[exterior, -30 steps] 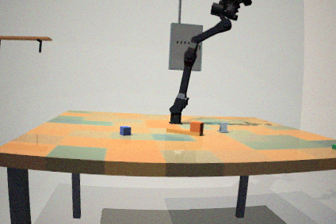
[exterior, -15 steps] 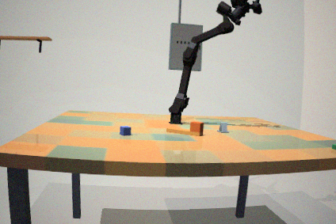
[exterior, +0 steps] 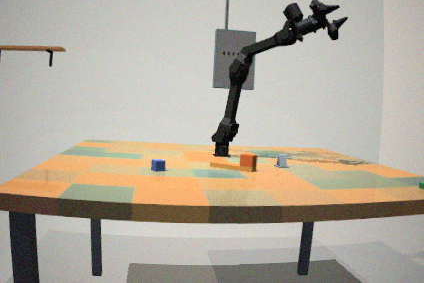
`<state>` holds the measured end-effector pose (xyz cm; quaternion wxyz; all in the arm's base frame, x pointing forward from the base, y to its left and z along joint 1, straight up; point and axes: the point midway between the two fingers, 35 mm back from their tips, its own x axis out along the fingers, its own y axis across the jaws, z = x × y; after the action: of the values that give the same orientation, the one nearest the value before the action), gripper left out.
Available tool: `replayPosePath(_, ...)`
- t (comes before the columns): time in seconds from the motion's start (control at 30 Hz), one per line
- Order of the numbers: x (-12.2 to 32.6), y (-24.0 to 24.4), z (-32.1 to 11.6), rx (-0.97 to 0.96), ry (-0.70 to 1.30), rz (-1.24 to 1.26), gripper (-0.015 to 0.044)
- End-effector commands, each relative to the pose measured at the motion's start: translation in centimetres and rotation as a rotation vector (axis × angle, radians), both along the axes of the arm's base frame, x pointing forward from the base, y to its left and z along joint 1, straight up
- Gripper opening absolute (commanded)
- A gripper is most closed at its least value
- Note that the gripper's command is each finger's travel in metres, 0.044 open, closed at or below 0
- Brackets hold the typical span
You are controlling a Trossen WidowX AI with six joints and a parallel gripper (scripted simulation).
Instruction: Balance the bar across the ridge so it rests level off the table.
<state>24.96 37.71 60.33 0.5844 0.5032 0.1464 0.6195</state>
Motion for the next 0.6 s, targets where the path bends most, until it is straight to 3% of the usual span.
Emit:
replayPosePath(0.0, 3.9, -0.5, -3.1, -0.071, 0.147, -0.063, 0.0315)
replayPosePath(0.57, 16.8, -8.4, -18.1, -0.267, 0.848, -0.398, 0.0315)
